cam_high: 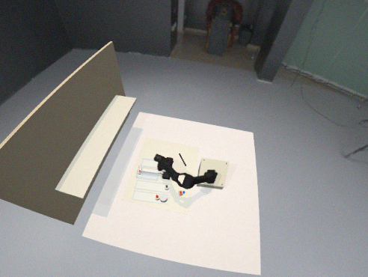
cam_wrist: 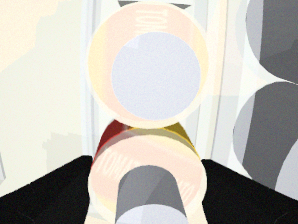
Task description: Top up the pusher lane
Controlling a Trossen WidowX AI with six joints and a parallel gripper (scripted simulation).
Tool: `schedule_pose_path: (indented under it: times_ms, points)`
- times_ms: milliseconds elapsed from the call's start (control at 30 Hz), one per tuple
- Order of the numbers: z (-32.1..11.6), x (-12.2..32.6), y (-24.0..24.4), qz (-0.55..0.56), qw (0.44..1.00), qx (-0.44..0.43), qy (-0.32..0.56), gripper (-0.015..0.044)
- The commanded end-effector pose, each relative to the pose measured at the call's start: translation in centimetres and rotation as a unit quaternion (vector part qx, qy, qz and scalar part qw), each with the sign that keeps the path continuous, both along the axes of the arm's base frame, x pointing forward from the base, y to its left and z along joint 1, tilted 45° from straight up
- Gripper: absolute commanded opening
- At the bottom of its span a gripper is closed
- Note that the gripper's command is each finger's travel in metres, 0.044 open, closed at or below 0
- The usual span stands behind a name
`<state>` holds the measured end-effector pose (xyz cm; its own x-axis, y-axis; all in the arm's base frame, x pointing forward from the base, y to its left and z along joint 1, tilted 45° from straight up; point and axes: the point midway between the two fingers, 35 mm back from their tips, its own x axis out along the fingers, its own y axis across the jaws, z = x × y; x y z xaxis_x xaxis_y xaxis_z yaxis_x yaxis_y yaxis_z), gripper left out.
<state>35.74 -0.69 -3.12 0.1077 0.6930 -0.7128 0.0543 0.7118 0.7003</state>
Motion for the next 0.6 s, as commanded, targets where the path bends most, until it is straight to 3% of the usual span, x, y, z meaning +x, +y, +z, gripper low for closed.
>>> schedule_pose_path:
  times_ms: [0,567]
  points:
    - [-0.05,0.30,0.33,0.001,1.000,0.004,-0.007,0.0000]
    - [-0.34,0.25,0.64,0.001,1.000,0.004,-0.007,0.0000]
